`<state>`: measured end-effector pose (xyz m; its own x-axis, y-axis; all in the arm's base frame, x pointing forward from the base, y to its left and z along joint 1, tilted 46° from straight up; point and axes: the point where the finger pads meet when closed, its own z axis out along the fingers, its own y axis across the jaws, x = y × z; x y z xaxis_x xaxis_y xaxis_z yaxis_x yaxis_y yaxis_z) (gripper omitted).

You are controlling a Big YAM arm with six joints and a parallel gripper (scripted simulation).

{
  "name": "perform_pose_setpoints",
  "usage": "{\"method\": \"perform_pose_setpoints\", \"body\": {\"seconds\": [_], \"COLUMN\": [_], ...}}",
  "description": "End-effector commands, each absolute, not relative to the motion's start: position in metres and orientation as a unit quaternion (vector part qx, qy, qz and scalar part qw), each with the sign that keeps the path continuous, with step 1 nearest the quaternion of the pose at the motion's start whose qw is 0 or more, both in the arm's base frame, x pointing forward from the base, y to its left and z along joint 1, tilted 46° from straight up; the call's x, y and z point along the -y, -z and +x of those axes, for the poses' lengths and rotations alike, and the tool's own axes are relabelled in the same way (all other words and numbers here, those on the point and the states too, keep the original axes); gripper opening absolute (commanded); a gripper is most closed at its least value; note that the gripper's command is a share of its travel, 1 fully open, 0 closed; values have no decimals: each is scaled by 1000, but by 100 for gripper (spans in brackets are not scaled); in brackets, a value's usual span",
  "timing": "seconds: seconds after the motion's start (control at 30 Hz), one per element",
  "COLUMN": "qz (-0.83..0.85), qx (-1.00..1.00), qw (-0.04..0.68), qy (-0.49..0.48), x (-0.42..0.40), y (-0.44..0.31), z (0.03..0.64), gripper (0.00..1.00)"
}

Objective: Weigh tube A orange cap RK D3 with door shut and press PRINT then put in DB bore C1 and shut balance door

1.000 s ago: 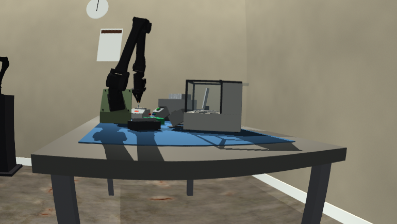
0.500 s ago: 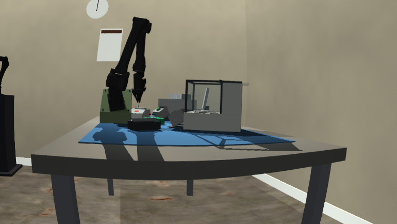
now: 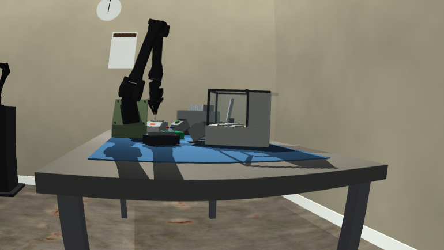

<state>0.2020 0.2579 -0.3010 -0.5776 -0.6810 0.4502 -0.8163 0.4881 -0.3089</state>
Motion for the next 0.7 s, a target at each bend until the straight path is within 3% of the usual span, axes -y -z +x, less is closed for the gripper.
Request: {"method": "perform_pose_setpoints", "body": {"seconds": [0.0, 0.67], "qz": [436, 436], "qx": [857, 856], "qw": [127, 129], "qy": [-244, -245], "x": [-267, -265], "y": [310, 310], "z": [212, 211], "gripper": [9, 9]}}
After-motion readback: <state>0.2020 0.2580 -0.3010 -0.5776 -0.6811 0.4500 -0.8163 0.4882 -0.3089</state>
